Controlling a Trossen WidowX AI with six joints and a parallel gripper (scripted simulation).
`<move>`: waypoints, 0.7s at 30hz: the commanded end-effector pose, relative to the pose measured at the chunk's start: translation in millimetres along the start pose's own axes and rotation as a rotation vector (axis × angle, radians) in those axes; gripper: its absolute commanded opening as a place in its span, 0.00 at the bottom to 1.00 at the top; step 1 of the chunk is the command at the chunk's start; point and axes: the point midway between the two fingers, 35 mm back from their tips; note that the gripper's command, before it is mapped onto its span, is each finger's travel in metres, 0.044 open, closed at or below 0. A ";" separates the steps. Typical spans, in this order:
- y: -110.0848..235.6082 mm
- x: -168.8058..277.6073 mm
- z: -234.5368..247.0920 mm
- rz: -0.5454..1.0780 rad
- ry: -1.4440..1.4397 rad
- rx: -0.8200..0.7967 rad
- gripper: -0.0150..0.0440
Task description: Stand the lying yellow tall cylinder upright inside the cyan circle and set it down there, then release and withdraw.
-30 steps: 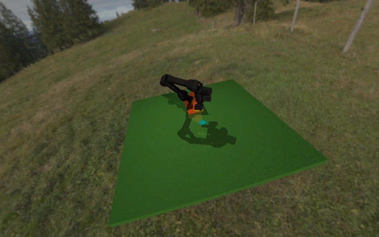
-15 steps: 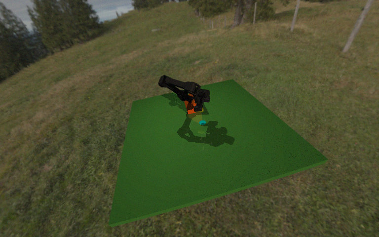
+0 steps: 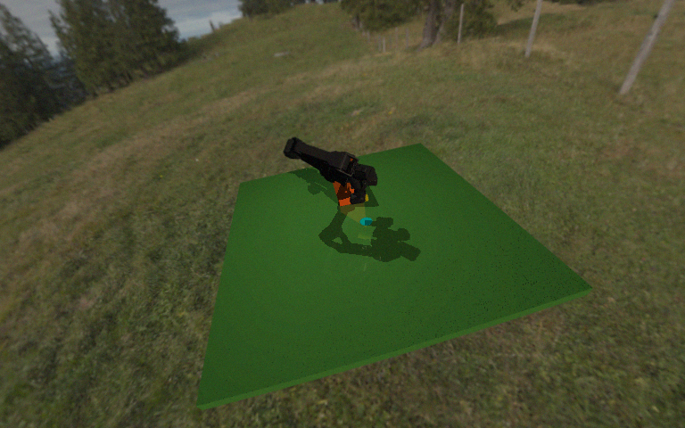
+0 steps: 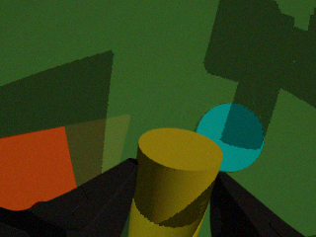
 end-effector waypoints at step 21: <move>-8.4 4.2 4.7 -0.140 0.014 -0.113 0.43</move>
Point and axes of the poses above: the point midway between the two fingers, 35 mm back from their tips, its own y axis back along the fingers, its own z axis across the jaws, x = y × z, and after that the axes turned 4 degrees about -y, right-handed
